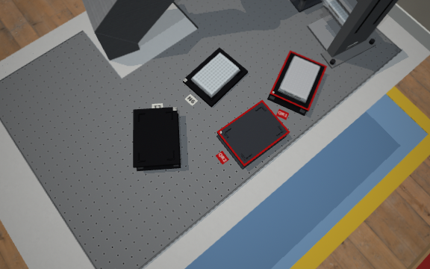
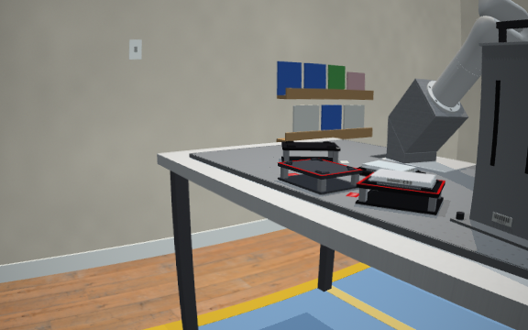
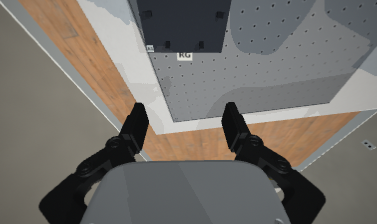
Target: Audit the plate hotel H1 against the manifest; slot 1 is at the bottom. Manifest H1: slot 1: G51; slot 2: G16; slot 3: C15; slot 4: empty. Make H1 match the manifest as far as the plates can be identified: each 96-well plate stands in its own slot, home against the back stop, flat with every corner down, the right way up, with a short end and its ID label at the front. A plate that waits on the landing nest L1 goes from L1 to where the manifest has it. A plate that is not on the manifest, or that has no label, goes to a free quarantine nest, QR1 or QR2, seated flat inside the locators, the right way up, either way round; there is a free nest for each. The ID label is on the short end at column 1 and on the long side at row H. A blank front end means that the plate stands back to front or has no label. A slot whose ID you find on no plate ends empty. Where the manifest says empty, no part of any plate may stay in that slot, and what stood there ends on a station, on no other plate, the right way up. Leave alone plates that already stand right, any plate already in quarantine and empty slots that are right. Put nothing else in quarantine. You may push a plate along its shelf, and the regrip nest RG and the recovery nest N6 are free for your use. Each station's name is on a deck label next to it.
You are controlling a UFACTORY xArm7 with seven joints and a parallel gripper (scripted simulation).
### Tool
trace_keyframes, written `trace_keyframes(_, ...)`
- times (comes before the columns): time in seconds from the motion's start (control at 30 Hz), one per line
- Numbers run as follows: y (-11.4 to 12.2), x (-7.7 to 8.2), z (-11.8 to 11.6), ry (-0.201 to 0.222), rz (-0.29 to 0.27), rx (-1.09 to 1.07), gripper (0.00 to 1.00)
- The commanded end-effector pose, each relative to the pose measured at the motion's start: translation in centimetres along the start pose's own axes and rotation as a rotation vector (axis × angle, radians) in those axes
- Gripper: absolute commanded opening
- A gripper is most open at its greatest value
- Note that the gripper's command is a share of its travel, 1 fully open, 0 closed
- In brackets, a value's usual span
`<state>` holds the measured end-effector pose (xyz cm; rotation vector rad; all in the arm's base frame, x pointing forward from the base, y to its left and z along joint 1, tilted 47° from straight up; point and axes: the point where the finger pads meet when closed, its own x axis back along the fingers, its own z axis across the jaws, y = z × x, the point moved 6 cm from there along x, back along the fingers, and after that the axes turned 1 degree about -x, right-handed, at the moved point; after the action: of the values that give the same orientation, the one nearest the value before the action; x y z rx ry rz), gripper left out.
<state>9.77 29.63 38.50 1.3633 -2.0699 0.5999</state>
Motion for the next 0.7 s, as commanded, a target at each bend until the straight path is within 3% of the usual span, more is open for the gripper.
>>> trace_keyframes(0.0, 0.0, 1.7, -0.1, -0.004, 0.000, 0.001, 1.00)
trace_keyframes(0.67, 0.0, 7.7, -0.1, -0.004, 0.000, 0.001, 1.00)
